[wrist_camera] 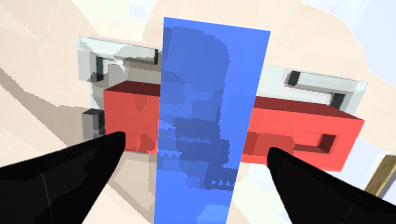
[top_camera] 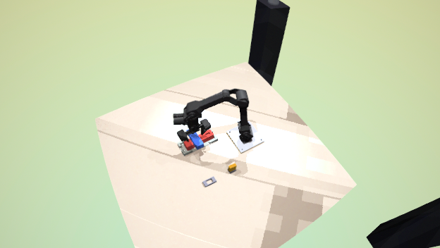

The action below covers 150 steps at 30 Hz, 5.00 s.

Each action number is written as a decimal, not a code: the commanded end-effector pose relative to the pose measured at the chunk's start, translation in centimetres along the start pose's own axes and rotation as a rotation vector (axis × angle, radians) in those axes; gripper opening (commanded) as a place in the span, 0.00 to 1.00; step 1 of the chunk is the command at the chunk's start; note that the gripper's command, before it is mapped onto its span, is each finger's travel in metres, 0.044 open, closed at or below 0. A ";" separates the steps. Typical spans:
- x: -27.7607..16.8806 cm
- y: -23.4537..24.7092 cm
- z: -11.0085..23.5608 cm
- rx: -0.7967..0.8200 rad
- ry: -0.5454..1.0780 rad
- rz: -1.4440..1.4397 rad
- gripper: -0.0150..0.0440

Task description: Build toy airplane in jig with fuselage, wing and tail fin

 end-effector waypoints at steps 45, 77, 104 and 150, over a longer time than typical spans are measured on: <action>0.2 0.4 8.2 -0.001 -0.004 1.486 1.00; -27.0 -3.9 8.2 0.018 0.022 1.486 1.00; -27.3 -3.8 -0.2 0.018 0.022 1.486 1.00; -27.3 -3.9 -4.2 0.018 0.023 1.486 0.29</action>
Point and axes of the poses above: the point midway between the two fingers, 35 mm back from their tips, its own z axis back along the fingers, its own y axis across the jaws, x = y × z, the point moved 9 cm from there along z, back along the fingers, and after that the axes turned 11 degrees about z, right-handed, at the moved point
